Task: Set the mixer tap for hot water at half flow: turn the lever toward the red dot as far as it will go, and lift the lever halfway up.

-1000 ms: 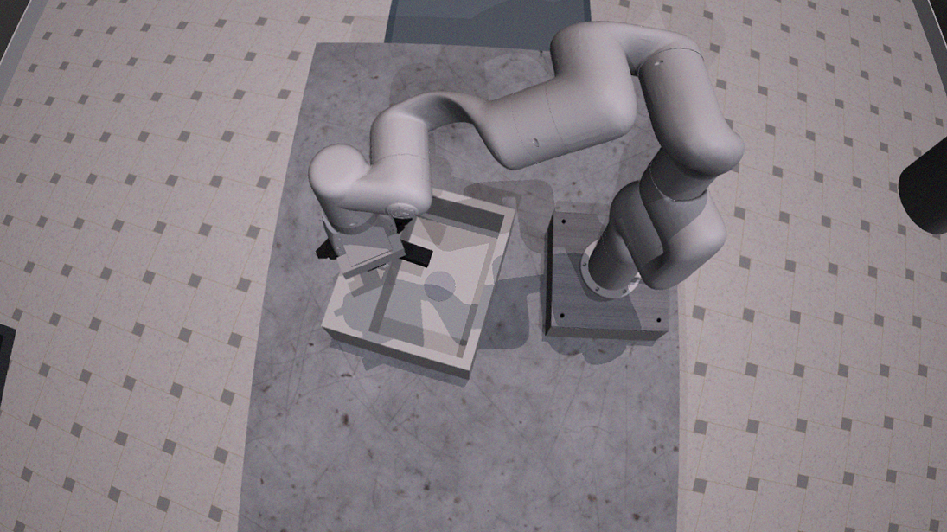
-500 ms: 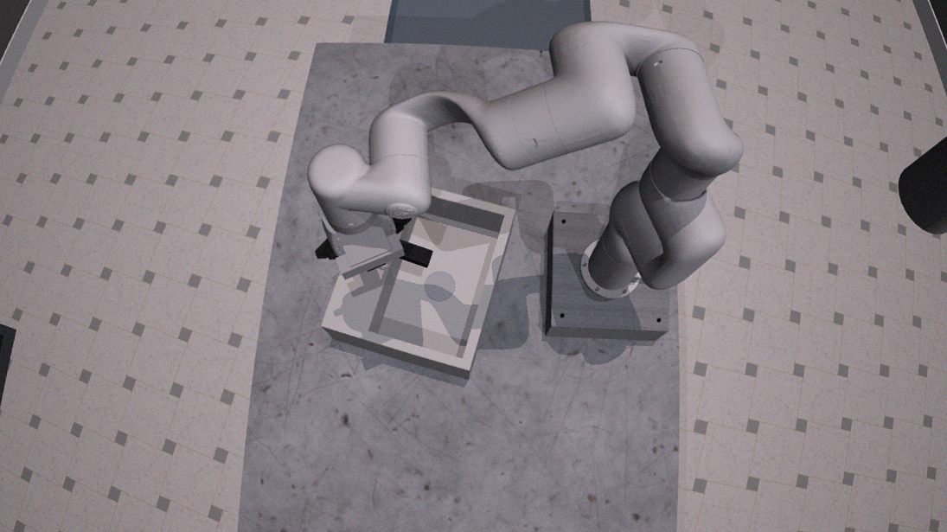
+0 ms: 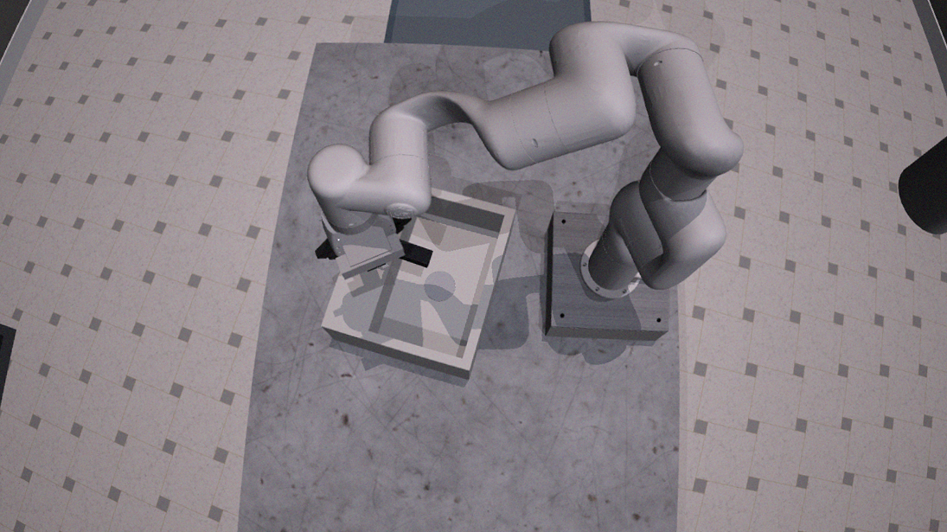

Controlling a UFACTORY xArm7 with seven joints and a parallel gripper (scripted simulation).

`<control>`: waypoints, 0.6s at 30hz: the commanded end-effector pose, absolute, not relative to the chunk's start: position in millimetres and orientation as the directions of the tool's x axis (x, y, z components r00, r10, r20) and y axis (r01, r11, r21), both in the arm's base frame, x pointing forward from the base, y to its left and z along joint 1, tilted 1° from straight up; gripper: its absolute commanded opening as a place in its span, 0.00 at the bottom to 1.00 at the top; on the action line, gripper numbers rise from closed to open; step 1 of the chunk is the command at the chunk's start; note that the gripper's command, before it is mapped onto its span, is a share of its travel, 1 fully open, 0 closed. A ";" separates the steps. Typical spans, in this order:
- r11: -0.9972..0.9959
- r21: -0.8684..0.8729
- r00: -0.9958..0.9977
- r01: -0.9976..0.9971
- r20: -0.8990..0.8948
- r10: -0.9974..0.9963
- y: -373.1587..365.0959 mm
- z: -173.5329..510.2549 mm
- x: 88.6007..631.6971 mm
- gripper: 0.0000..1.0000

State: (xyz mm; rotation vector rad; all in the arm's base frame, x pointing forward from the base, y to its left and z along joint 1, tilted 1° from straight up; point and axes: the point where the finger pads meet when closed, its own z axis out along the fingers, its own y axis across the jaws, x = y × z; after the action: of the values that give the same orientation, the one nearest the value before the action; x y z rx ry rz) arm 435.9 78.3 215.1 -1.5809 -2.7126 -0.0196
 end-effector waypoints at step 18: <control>0.493 0.014 -0.493 0.870 0.007 0.870 78.7 208.2 437.2 0.73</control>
State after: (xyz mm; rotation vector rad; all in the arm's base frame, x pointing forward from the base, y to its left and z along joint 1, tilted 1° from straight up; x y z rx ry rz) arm 435.9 78.4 209.1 -1.5809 -2.7126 -0.0195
